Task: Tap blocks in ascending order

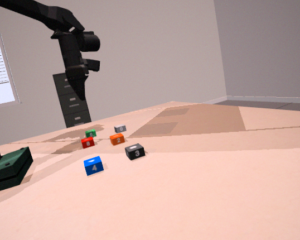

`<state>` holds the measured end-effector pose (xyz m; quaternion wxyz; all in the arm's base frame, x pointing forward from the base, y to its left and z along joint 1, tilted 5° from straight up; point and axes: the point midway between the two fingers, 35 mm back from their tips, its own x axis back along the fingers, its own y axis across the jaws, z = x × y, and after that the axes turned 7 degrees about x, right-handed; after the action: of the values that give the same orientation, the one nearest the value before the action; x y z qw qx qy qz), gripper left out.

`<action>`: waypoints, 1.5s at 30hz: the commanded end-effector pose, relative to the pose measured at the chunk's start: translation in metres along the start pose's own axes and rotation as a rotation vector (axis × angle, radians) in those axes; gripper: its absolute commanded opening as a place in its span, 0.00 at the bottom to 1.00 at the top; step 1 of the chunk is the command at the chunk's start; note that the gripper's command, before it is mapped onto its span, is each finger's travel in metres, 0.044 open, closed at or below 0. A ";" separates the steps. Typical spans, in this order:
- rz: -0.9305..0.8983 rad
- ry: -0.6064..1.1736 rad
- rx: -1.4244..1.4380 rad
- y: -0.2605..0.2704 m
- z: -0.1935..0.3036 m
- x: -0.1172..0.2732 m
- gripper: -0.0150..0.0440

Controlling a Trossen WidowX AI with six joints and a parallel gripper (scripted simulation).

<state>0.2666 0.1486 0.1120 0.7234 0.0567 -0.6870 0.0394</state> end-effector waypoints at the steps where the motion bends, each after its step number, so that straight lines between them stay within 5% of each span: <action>1: -0.001 0.006 -0.006 0.001 0.000 -0.001 0.93; 8: -0.001 0.006 -0.006 0.000 -0.002 -0.001 0.93; 17: 0.004 -0.002 -0.006 -0.052 -0.090 0.000 0.93; 40: 0.004 -0.002 -0.006 -0.055 -0.091 0.000 0.93; 45: 0.002 0.003 -0.026 -0.108 -0.089 0.000 0.93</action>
<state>0.3674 0.0906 0.1057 0.7226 0.0565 -0.6878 0.0393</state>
